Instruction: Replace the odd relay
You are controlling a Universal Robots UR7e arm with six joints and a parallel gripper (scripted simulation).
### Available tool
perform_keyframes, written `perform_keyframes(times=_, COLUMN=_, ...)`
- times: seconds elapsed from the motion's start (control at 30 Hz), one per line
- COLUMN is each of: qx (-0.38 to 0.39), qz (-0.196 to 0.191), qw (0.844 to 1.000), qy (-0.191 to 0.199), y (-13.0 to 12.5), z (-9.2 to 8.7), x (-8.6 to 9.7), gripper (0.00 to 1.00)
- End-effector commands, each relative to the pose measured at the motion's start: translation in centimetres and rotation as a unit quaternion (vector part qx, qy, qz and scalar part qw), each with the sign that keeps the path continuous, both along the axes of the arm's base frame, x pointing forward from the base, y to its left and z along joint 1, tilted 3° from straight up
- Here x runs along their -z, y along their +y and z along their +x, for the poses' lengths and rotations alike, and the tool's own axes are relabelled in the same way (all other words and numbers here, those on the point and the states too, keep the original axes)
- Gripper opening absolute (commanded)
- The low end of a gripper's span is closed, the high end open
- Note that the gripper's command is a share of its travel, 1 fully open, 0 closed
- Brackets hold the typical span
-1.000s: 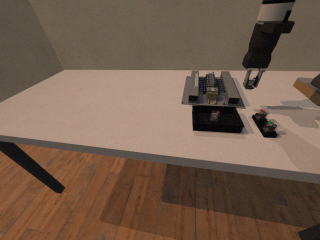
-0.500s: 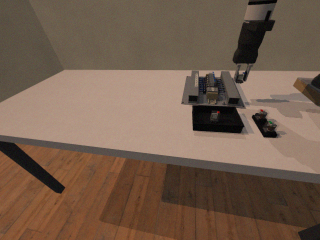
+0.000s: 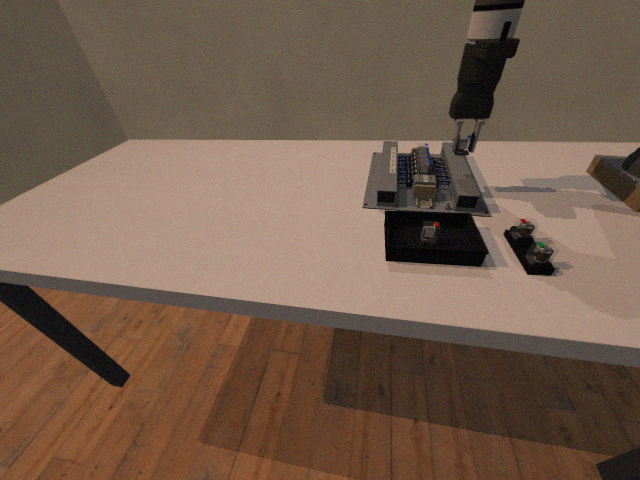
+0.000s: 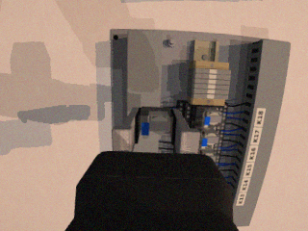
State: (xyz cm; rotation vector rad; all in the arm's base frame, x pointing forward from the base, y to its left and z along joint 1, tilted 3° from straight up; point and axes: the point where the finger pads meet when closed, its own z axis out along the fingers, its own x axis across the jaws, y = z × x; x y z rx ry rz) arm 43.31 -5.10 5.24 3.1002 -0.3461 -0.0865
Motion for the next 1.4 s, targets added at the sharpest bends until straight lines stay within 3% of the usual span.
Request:
perform_keyframes(times=0.0, qx=-0.001, qz=0.000, qw=1.000, qy=-0.001, y=-0.3, z=0.1, x=0.0, gripper=0.00)
perform_keyframes(times=0.03, qx=-0.001, qz=0.000, qw=1.000, qy=-0.001, y=-0.3, z=0.1, x=0.0, gripper=0.00)
perform_keyframes(times=0.2, qx=-0.001, qz=0.000, qw=1.000, qy=-0.001, y=-6.0, z=1.4, x=0.0, gripper=0.00)
perform_keyframes(times=0.6, qx=-0.001, qz=0.000, qw=1.000, qy=-0.001, y=-6.0, z=1.4, x=0.0, gripper=0.00)
perform_keyframes(times=0.77, qx=-0.001, qz=0.000, qw=1.000, qy=-0.001, y=-11.7, z=2.6, x=0.1, gripper=0.00)
perform_keyframes(times=1.17, qx=-0.001, qz=0.000, qw=1.000, qy=-0.001, y=-11.7, z=2.6, x=0.1, gripper=0.00)
perform_keyframes(times=1.33, qx=-0.001, qz=0.000, qw=1.000, qy=-0.001, y=-17.4, z=3.9, x=0.2, gripper=0.00)
perform_keyframes(times=1.37, qx=-0.001, qz=0.000, qw=1.000, qy=-0.001, y=-17.4, z=3.9, x=0.2, gripper=0.00)
